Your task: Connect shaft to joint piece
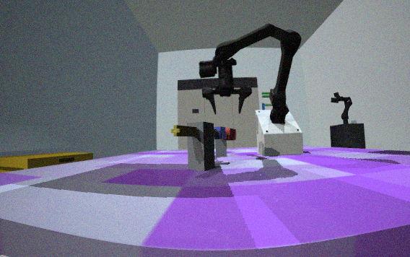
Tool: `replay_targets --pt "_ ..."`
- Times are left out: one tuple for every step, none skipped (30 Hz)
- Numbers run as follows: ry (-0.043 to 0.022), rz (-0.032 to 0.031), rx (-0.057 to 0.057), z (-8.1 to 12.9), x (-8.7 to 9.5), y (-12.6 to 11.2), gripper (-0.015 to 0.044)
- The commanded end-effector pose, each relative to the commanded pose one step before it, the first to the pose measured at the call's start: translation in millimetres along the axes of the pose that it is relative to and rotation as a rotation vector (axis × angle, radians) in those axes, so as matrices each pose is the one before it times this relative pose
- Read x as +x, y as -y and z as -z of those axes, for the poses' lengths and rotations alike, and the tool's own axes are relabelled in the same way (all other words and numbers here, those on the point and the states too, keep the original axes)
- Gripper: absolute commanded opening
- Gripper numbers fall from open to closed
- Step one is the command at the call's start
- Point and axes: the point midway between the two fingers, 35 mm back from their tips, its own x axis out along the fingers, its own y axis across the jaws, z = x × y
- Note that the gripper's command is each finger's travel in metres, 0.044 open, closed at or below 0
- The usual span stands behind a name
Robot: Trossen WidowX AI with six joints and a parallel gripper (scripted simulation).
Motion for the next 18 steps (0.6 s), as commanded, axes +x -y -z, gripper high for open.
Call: replay_targets --pt "-0.00565 0.00111 0.097 1.21 1.6 0.13 0.044" --pt "-0.00002 0.0 0.029 0.01 0.24 0.01 0.044" --pt "-0.00002 0.0 0.029 0.01 0.24 0.01 0.044" --pt "-0.00002 0.0 0.029 0.01 0.24 0.01 0.044" --pt "-0.00002 0.0 0.029 0.01 0.24 0.01 0.044" --pt "-0.00002 0.0 0.029 0.01 0.24 0.01 0.044" --pt "-0.00002 0.0 0.029 0.01 0.24 0.01 0.044" --pt "-0.00002 0.0 0.029 0.01 0.24 0.01 0.044" --pt "-0.00002 0.00001 0.029 0.01 0.24 0.01 0.044" --pt "-0.00002 0.00001 0.029 0.01 0.24 0.01 0.044" --pt "-0.00002 0.00001 0.029 0.01 0.24 0.01 0.044" --pt "-0.00002 0.00001 0.029 0.01 0.24 0.01 0.044" --pt "-0.00002 0.00001 0.029 0.01 0.24 0.01 0.044" --pt "-0.00002 0.00001 0.029 0.01 0.24 0.01 0.044" --pt "-0.00002 0.00001 0.029 0.01 0.24 0.01 0.044" --pt "-0.00002 0.00001 0.029 0.01 0.24 0.01 0.044" --pt "-0.00002 0.00001 0.029 0.0 0.24 0.01 0.044" --pt "-0.00002 0.00001 0.029 0.0 0.24 0.01 0.044"
